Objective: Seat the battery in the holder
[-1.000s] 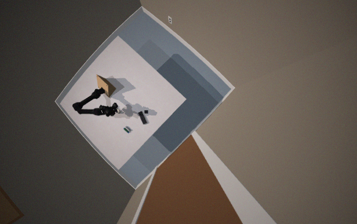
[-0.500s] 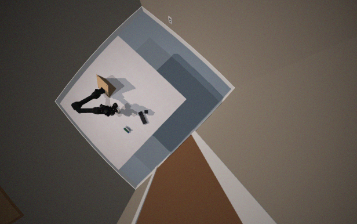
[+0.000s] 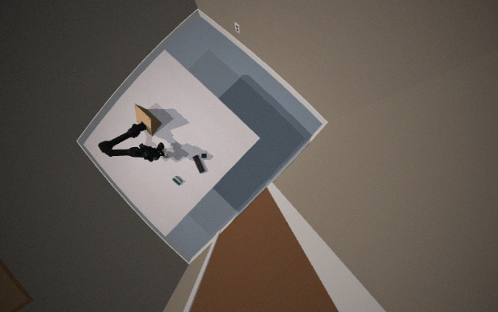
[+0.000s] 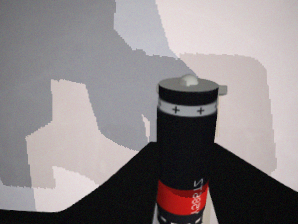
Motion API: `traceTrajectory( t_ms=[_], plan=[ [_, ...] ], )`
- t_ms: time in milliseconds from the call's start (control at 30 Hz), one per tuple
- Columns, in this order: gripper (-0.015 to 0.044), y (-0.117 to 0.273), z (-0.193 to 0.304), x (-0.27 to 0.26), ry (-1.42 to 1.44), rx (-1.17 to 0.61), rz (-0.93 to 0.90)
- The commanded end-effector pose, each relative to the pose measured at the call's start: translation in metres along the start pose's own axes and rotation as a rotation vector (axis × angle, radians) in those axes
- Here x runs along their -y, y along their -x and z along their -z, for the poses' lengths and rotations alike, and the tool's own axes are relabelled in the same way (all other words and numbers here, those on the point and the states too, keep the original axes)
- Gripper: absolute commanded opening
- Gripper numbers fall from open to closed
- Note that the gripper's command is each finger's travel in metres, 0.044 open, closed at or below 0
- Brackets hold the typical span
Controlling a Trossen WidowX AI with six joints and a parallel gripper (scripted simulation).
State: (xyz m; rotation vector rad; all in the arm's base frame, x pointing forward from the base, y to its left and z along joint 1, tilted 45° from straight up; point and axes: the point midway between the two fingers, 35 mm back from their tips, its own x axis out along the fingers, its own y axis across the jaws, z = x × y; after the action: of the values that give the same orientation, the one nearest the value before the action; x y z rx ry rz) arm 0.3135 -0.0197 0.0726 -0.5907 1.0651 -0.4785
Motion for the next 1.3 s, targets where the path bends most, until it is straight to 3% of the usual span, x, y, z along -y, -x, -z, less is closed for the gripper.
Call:
traceTrajectory(
  t_ms=[0,1267],
  plan=[
    [0.0073,-0.001,0.002,0.000,0.007,0.022,-0.001],
    [0.0073,-0.005,0.020,0.003,0.018,0.155,-0.001]
  ],
)
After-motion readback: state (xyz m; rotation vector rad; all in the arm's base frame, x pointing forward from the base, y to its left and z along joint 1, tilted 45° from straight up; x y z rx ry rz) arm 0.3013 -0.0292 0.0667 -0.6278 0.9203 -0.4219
